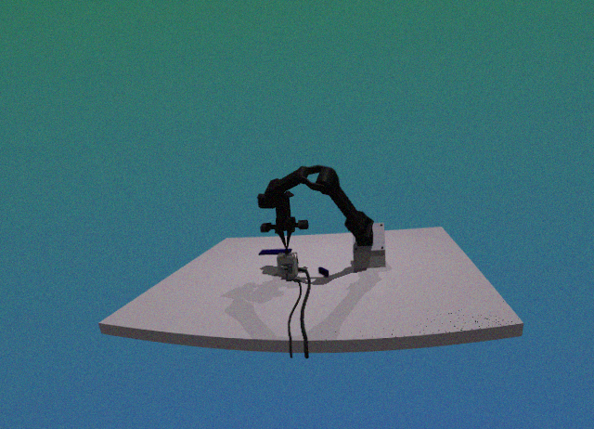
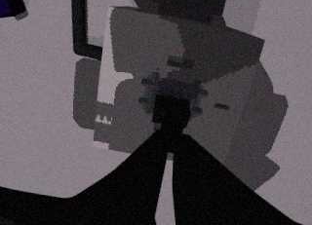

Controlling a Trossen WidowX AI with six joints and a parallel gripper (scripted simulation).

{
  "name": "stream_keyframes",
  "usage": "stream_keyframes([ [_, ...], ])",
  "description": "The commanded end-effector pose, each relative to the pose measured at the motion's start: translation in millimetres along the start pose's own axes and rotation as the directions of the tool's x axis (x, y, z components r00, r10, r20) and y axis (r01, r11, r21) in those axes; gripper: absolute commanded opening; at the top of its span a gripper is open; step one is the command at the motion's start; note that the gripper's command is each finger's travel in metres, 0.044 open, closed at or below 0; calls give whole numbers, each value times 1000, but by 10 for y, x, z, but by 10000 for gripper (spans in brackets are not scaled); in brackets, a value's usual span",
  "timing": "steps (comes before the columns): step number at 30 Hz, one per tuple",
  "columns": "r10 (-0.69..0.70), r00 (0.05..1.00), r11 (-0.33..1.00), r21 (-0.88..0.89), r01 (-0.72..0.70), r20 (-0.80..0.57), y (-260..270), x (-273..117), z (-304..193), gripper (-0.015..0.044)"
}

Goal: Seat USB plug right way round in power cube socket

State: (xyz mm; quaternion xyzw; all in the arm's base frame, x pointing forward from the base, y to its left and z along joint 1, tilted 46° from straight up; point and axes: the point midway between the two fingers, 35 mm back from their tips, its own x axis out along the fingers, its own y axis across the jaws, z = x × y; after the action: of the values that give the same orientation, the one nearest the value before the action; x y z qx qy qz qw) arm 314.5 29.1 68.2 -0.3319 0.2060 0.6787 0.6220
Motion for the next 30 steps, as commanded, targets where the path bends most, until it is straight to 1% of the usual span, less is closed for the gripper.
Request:
stream_keyframes([
  [1, 0, 1000, 1000, 0, 0, 0, 0, 0, 0, 0],
  [30, 0, 1000, 1000, 0, 0, -1, 1, -189, -2, 0],
])
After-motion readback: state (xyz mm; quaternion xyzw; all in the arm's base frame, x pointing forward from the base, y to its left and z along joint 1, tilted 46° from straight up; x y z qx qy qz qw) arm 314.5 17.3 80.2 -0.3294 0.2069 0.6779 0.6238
